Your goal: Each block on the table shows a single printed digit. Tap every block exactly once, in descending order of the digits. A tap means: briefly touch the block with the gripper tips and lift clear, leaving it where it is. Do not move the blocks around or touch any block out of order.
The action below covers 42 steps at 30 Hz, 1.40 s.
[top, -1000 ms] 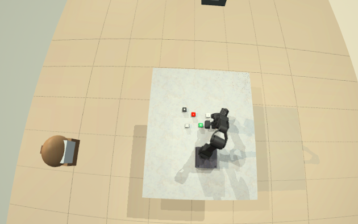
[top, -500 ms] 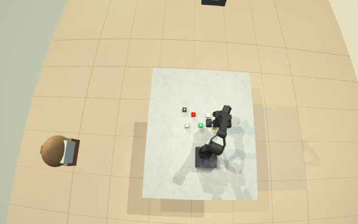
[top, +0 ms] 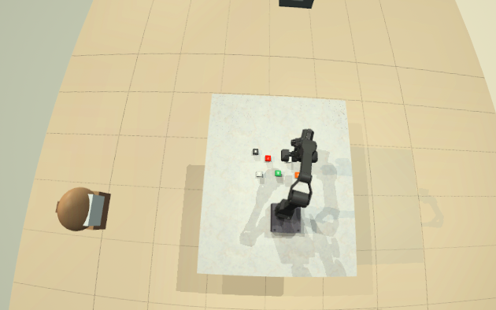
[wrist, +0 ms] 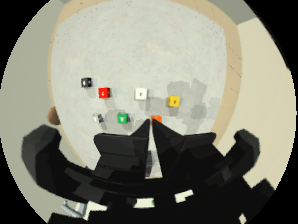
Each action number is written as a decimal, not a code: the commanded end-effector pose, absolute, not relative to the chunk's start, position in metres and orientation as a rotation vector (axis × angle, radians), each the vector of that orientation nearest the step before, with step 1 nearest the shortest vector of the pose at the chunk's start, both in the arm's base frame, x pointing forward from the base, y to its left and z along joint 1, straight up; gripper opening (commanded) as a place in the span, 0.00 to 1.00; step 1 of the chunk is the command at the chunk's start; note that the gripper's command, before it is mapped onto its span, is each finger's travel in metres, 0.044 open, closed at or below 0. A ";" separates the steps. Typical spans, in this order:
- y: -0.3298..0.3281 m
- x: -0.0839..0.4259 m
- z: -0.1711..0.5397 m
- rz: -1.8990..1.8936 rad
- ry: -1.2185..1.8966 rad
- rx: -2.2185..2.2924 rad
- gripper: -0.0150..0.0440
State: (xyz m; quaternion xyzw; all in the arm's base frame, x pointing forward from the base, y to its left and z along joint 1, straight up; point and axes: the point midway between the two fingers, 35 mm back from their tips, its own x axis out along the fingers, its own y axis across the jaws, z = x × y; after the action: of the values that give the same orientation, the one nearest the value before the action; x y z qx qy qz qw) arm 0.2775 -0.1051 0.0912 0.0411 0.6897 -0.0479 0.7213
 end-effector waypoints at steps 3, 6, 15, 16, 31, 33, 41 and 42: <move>-0.085 0.305 0.088 -0.099 1.537 0.095 0.29; -0.085 0.306 0.085 -0.099 1.537 0.095 0.29; -0.085 0.307 0.007 -0.099 1.538 0.095 0.29; -0.085 0.307 0.007 -0.099 1.538 0.095 0.29; -0.085 0.308 -0.014 -0.099 1.538 0.095 0.29; -0.085 0.308 -0.018 -0.099 1.538 0.095 0.29; -0.085 0.308 -0.023 -0.099 1.538 0.095 0.29; -0.085 0.308 -0.023 -0.099 1.538 0.095 0.29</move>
State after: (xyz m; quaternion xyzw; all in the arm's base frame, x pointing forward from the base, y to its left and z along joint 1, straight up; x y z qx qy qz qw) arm 0.3093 -0.0858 -0.0193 0.0408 0.6926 -0.0443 0.7188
